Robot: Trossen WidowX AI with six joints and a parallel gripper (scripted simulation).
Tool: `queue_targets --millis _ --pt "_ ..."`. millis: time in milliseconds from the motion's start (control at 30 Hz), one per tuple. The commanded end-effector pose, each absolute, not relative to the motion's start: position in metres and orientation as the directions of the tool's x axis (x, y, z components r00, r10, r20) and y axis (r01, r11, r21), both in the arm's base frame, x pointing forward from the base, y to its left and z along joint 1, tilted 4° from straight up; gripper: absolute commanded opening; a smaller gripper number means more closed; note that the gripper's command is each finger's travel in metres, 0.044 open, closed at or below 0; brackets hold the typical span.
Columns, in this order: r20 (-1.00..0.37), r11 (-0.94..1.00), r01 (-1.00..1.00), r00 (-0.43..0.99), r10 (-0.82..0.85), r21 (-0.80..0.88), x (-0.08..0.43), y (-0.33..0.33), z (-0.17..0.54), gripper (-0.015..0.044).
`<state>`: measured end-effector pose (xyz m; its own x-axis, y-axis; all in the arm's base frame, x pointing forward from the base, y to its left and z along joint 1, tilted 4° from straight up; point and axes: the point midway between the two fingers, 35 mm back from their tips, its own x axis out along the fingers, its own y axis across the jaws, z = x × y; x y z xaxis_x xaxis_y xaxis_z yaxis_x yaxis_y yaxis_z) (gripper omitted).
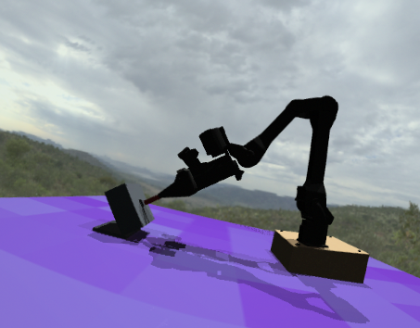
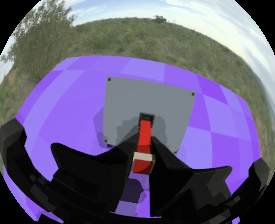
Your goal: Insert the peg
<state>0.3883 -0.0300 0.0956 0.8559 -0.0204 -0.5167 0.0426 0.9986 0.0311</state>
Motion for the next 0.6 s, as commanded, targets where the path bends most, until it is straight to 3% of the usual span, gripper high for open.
queue_targets --millis 0,567 --pt "-0.518 0.999 0.043 0.855 -0.02 0.031 0.3877 -0.0299 0.0951 0.0" --pt "-0.518 0.999 0.043 0.855 -0.02 0.031 0.3902 -0.031 0.0994 0.0"
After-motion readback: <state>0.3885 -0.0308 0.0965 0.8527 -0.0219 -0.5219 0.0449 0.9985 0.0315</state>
